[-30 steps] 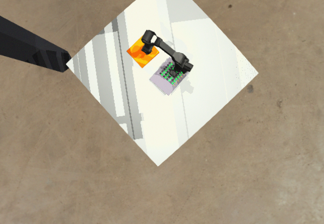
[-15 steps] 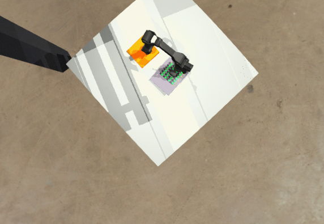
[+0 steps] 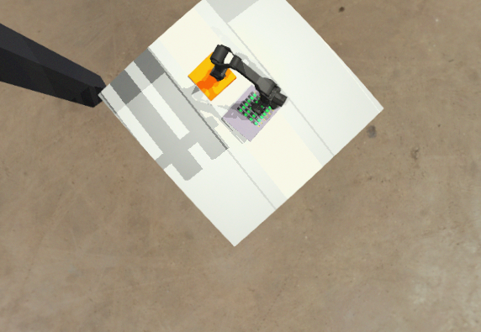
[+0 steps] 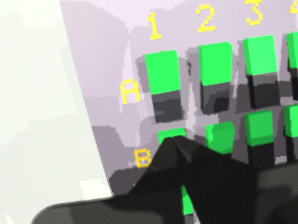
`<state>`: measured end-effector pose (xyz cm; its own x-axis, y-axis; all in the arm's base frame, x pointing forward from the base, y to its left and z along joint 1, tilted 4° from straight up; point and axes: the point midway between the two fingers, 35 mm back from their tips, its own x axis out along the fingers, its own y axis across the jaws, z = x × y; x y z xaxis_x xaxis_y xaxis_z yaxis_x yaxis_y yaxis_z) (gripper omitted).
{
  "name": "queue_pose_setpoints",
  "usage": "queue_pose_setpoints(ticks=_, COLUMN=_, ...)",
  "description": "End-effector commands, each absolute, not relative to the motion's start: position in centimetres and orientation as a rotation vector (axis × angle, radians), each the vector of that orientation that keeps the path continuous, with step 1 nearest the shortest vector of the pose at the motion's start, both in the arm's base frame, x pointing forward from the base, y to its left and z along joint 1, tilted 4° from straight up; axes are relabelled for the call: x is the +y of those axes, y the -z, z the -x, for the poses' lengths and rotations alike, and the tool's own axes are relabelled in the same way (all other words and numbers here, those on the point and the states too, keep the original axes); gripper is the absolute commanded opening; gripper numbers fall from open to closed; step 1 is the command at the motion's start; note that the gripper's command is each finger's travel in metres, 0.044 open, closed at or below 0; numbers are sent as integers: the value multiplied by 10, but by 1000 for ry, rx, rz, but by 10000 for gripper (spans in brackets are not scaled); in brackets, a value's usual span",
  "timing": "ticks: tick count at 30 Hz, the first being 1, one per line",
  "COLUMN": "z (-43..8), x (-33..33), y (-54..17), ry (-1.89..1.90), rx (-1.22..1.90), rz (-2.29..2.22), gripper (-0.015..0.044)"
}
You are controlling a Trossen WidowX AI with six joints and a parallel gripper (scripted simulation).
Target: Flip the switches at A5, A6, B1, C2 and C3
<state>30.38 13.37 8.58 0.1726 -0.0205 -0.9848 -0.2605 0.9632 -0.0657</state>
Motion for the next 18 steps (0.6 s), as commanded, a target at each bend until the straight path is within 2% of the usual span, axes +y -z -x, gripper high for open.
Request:
queue_pose_setpoints(ticks=1, z=-303, x=133, y=-83, ry=-175, rx=1396, rz=244, gripper=0)
queue_pose_setpoints(ticks=7, z=-303, x=133, y=-82, ry=-175, rx=1396, rz=244, gripper=0)
queue_pose_setpoints(ticks=12, z=-290, x=134, y=-144, ry=-177, rx=1372, rz=240, gripper=0)
queue_pose_setpoints(ticks=18, z=-289, x=134, y=-147, ry=-178, rx=1371, rz=241, gripper=0)
